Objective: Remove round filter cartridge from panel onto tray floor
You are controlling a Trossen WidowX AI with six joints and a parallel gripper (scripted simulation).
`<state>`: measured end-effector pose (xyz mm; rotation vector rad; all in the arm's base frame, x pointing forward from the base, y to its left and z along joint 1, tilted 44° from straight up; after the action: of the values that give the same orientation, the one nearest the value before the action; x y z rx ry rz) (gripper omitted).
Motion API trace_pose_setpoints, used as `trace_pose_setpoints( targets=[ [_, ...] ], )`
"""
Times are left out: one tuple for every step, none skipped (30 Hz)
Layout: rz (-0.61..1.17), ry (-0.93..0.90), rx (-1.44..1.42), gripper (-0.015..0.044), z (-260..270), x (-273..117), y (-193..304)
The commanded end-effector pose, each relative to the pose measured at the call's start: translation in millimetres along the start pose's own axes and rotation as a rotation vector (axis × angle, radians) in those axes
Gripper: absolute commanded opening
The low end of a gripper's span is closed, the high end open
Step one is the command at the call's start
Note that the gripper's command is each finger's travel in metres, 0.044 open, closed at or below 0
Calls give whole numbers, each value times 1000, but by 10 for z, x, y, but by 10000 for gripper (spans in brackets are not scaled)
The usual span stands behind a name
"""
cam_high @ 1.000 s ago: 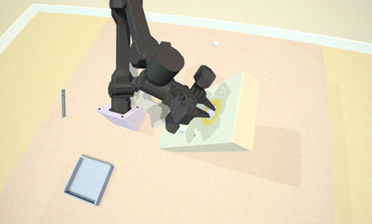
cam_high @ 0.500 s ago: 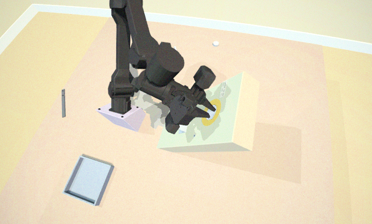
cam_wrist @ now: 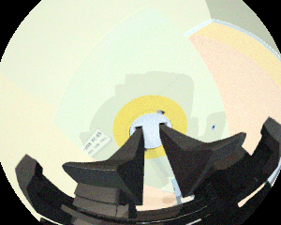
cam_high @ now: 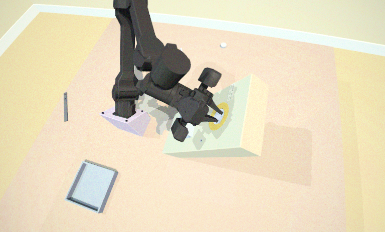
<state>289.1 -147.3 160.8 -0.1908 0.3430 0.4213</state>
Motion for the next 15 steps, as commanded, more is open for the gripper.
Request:
trace_pose_setpoints(
  targets=[
    [4, 7, -159, 0, 3, 52, 10],
    [4, 7, -194, 0, 3, 53, 10],
    [5, 7, -229, 0, 3, 53, 10],
    [5, 7, -263, 0, 3, 54, 10],
    [5, 7, -298, 0, 3, 55, 10],
    [5, 7, -333, 0, 3, 56, 10],
    [5, 6, -368, 0, 3, 56, 10],
    [5, 6, -403, 0, 3, 57, 10],
    [5, 6, -437, 0, 3, 57, 10],
    [5, 6, -472, 0, 3, 58, 10],
    [6, 6, -507, 0, 3, 58, 10],
    [6, 6, -542, 0, 3, 58, 10],
    [6, 6, -577, 0, 3, 59, 10],
    [6, 6, -612, 0, 3, 59, 10],
    [6, 6, -647, 0, 3, 59, 10]
  ],
)
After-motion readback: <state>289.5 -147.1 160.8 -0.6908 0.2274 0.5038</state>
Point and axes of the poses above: the point midway between the two fingers, 35 mm back from their tips, its own x axis out along the fingers, its own z axis across the jaws, y = z × x, the point moved 4 cm from there along -x, back along the fingers, and after that the axes turned 1 degree about x, right-handed, at the moved point
